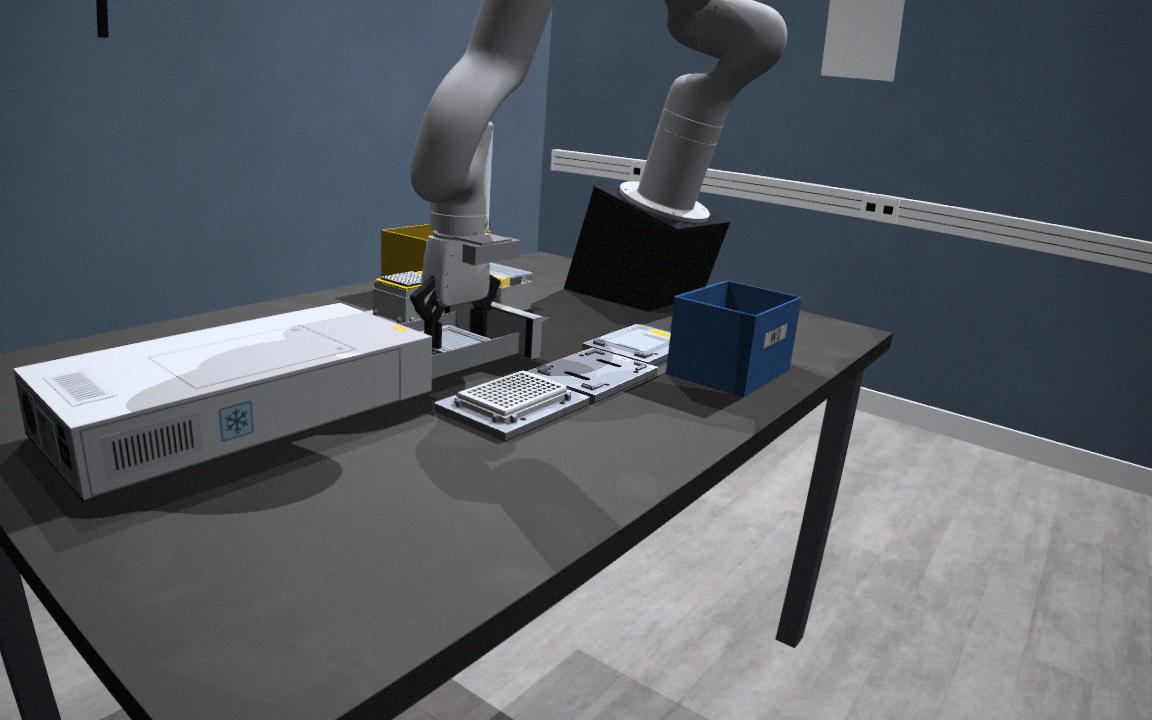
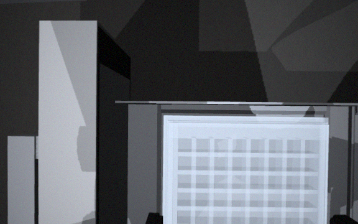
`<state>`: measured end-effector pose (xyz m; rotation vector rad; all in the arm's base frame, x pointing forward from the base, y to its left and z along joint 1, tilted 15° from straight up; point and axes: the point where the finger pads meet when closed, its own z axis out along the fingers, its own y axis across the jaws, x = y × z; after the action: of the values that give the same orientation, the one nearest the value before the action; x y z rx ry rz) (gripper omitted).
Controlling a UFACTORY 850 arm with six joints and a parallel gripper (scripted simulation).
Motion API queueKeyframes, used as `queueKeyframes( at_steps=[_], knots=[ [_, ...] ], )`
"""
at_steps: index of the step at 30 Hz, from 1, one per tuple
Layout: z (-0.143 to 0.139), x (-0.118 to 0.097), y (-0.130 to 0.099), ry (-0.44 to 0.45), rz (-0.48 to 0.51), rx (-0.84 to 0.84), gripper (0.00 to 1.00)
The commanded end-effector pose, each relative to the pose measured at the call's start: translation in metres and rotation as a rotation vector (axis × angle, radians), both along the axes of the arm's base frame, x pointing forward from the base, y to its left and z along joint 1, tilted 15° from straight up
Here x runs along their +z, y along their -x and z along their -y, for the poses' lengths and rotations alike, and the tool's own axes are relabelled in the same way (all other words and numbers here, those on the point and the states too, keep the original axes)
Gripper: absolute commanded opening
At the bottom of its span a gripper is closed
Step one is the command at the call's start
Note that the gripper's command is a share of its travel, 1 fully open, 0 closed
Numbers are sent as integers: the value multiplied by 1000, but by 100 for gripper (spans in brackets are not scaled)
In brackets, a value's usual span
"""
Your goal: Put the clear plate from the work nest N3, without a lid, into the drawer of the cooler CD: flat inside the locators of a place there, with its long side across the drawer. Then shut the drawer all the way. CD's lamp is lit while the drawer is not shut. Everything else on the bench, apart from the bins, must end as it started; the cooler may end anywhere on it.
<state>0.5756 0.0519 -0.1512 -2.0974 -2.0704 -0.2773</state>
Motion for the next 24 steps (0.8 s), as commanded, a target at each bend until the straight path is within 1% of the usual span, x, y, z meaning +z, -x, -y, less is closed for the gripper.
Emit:
queueKeyframes(
  at_steps=[1, 20, 24],
  knots=[
    [0, 1, -1, 0, 2, 0, 100],
    [0, 1, -1, 0, 2, 0, 100],
    [2, 7, -1, 0, 2, 0, 100]
  ],
)
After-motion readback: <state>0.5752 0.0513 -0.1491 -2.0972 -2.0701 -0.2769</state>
